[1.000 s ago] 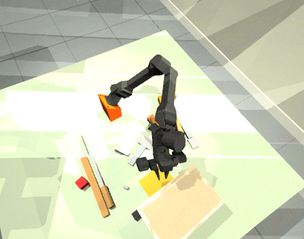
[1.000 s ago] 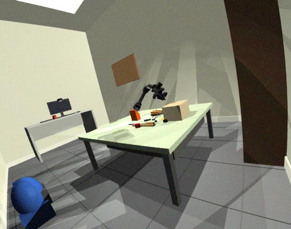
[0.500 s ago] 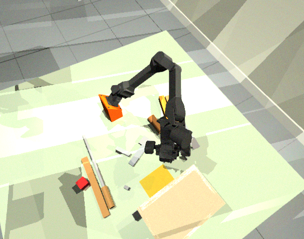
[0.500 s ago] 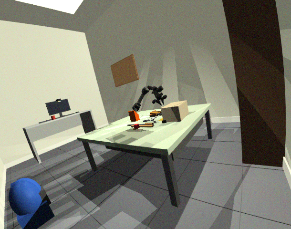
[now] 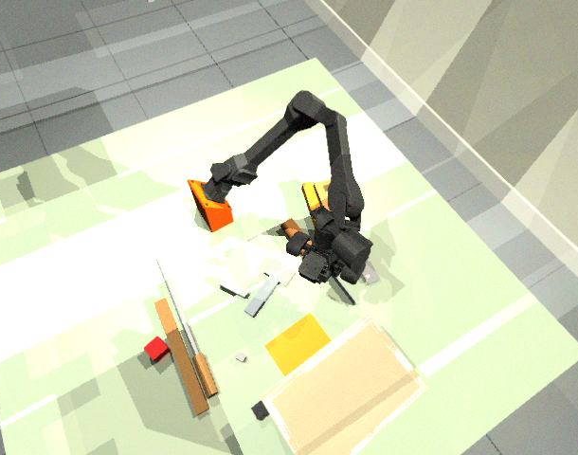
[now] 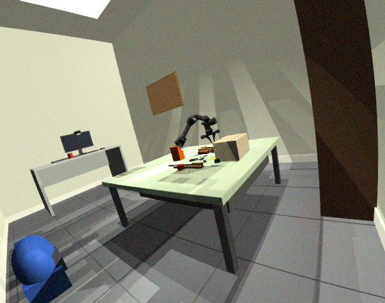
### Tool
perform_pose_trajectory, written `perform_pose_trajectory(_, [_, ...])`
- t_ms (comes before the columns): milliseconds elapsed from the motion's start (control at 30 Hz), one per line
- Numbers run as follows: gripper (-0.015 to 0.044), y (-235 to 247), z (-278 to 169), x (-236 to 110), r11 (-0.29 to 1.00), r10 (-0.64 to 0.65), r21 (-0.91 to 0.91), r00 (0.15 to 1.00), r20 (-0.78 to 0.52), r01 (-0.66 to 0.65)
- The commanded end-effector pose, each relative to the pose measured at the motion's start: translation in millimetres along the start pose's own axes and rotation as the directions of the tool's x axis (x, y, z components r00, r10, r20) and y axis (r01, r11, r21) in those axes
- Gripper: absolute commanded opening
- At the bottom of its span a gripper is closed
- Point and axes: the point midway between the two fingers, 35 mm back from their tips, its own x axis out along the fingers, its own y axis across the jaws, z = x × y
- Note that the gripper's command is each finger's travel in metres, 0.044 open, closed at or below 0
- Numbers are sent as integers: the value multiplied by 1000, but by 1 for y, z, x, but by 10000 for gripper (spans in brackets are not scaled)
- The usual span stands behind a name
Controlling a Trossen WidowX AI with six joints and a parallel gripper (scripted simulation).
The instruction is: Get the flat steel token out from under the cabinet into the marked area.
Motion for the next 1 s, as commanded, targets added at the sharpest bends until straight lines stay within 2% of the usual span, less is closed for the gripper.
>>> perform_pose_trajectory(0, [120, -14, -24, 3, 991, -53, 121, 997, -60, 60])
perform_pose_trajectory(300, [120, -38, -72, 1, 911, -154, 358, 973, -171, 207])
perform_pose_trajectory(600, [120, -40, -79, 2, 901, -161, 374, 971, -178, 218])
perform_pose_trajectory(967, [120, -48, -89, 60, 901, -159, 374, 970, -181, 218])
